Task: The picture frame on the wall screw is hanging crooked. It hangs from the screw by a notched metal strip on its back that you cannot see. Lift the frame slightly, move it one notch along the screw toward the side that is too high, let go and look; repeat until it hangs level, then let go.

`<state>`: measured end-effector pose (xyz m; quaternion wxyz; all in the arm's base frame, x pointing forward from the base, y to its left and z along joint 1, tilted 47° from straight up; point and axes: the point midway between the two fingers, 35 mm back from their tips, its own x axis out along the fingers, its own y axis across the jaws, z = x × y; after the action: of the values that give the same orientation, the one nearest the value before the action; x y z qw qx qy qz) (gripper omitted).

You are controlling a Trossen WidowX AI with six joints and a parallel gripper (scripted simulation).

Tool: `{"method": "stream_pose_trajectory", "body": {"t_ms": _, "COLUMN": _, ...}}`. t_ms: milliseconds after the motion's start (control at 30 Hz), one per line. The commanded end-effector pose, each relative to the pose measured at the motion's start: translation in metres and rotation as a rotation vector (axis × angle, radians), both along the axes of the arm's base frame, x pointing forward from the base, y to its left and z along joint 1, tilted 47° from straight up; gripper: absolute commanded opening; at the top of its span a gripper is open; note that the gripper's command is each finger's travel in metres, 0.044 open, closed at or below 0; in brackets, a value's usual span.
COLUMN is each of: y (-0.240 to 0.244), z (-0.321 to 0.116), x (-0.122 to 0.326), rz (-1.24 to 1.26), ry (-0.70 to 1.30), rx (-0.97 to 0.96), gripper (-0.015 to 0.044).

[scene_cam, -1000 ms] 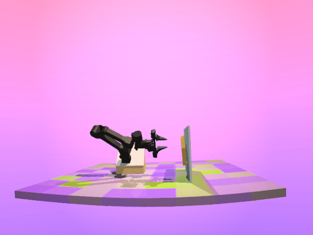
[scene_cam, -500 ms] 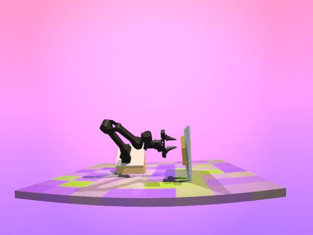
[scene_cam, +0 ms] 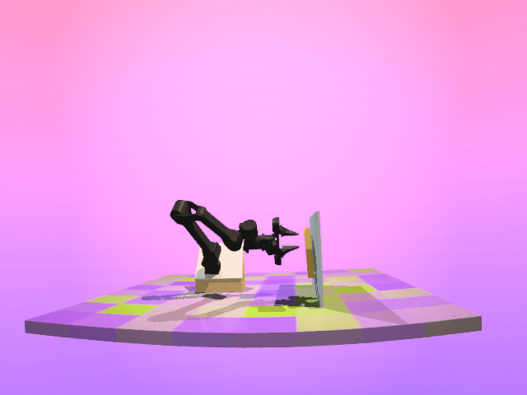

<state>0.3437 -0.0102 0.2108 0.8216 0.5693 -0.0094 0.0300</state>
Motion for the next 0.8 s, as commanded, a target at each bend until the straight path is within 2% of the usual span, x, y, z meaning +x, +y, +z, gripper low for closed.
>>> {"method": "stream_pose_trajectory", "body": {"t_ms": 0, "y": -0.001, "z": 0.003, "x": 0.006, "rz": -0.005, "ry": -0.007, "rx": 0.000, "gripper": 0.0260}}
{"method": "stream_pose_trajectory", "body": {"t_ms": 767, "y": 0.001, "z": 0.004, "x": 0.036, "rz": -0.005, "ry": -0.009, "rx": 0.000, "gripper": 0.0260}}
